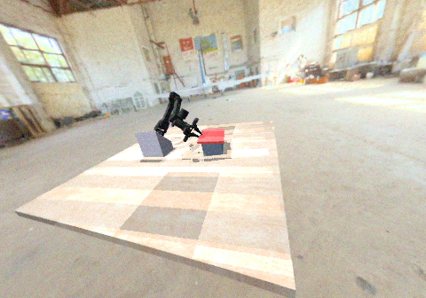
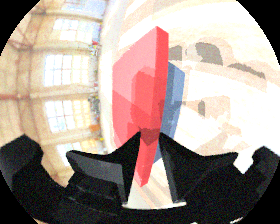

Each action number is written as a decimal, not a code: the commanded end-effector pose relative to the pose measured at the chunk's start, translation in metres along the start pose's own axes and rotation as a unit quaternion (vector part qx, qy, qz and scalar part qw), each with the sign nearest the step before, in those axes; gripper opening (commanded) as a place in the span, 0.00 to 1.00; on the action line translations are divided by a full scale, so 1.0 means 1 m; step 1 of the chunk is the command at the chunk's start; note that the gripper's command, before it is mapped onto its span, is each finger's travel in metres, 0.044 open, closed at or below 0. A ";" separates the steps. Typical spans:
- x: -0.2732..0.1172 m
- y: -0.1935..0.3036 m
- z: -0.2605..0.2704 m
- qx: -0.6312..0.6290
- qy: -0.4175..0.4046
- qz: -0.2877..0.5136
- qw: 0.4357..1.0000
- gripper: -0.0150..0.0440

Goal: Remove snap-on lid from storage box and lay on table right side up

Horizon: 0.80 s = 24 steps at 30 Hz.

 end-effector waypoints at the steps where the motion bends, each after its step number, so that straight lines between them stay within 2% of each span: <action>1: 0.001 0.000 0.000 0.000 0.000 0.000 1.000 0.25; 24: 0.002 0.000 0.002 0.000 0.000 0.000 1.000 0.25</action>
Point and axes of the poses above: the point midway between the two fingers, 35 mm back from their tips, its own x axis out along the fingers, its own z axis across the jaws, y = z × x, the point moved 1 cm from there along -x, back along the fingers, and after that the axes turned 5 degrees about -x, right-handed, at the moved point
